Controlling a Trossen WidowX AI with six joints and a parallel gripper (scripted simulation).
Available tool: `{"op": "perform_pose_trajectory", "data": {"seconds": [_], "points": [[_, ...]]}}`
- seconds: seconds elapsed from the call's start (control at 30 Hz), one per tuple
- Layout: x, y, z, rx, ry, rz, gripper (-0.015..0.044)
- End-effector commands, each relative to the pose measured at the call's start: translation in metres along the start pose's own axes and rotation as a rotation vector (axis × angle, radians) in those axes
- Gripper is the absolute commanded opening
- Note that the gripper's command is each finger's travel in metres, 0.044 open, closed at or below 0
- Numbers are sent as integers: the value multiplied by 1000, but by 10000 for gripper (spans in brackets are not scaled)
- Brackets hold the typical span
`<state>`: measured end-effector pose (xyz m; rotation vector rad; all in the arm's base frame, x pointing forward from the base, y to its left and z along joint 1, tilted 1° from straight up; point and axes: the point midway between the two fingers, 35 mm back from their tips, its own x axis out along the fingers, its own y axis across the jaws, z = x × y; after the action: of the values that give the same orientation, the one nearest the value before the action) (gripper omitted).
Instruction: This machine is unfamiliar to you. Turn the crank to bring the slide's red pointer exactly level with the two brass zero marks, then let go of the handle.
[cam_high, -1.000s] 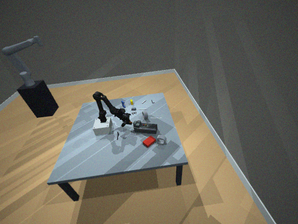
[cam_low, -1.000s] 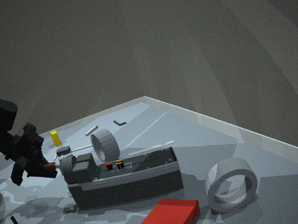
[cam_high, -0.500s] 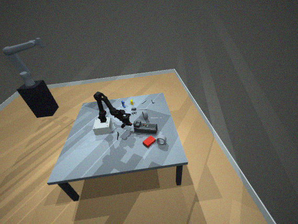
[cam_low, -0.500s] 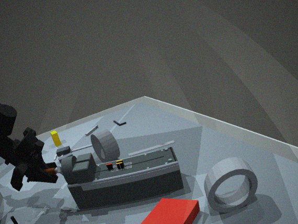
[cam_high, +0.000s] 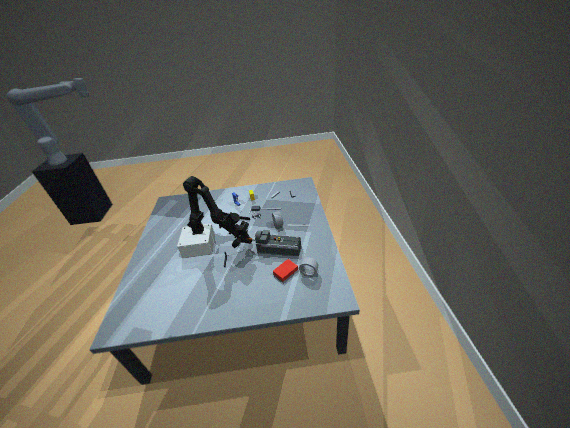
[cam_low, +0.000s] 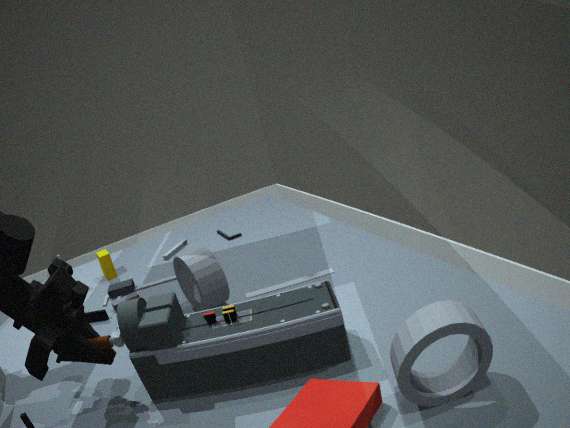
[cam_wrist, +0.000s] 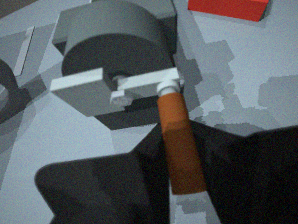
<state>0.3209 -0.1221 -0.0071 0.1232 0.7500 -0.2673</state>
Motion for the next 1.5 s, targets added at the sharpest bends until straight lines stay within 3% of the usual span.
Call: {"op": "perform_pose_trajectory", "data": {"seconds": [0.0,1.47], "points": [[6,0,-7,-1,5,-3,0],[23,36,-23,2,6,-1,0]]}}
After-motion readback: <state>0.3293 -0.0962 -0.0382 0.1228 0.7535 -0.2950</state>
